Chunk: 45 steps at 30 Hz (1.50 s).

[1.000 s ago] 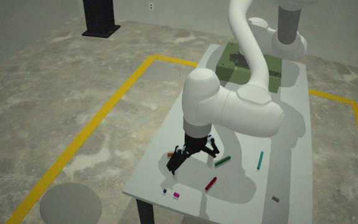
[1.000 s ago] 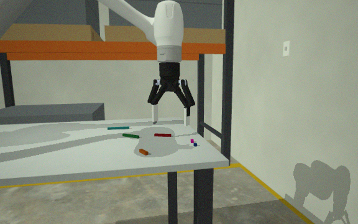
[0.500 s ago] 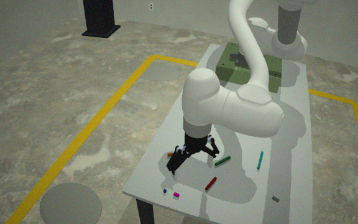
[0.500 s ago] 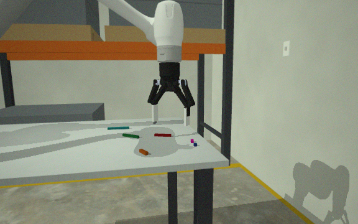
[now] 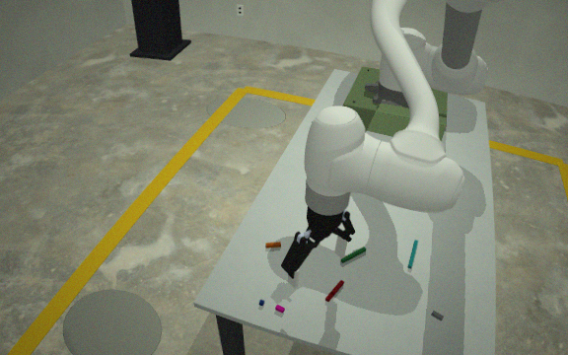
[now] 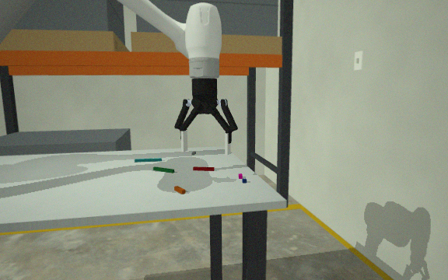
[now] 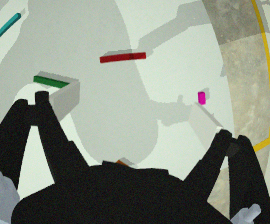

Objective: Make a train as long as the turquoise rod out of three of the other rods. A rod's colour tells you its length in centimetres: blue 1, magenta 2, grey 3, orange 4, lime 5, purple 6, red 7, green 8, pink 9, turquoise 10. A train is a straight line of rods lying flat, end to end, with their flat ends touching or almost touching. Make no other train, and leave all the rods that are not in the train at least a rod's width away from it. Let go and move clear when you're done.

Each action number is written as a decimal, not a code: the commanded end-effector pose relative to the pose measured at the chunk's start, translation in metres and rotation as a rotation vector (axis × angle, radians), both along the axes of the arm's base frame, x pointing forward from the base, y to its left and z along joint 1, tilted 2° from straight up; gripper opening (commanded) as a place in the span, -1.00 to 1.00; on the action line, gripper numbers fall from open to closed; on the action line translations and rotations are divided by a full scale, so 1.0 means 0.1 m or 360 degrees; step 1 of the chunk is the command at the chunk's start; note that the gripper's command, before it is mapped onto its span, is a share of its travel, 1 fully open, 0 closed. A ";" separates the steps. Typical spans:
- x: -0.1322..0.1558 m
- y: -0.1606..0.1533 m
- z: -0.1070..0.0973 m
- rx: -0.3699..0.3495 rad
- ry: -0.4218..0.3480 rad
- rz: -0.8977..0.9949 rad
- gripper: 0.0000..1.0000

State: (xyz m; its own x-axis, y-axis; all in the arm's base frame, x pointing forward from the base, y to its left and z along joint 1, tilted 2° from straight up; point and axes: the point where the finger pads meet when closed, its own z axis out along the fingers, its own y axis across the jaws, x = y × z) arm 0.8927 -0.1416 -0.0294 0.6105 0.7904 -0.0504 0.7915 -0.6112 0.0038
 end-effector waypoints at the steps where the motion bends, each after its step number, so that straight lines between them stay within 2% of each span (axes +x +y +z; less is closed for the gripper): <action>1: -0.14 0.18 0.00 0.0015 0.0003 0.0266 1.00; 4: -0.19 0.23 0.00 0.0017 0.0006 0.0338 1.00; 5: -0.29 0.35 0.00 0.0021 0.0013 0.0511 1.00; 12: -0.55 0.61 -0.01 0.0031 0.0029 0.0911 1.00; 45: -0.55 0.62 -0.01 0.0031 0.0029 0.0915 1.00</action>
State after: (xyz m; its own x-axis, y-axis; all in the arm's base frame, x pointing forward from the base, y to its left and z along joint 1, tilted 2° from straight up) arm 0.8378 -0.0799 -0.0305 0.0815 0.9959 -0.0391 0.9964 -0.0824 -0.0201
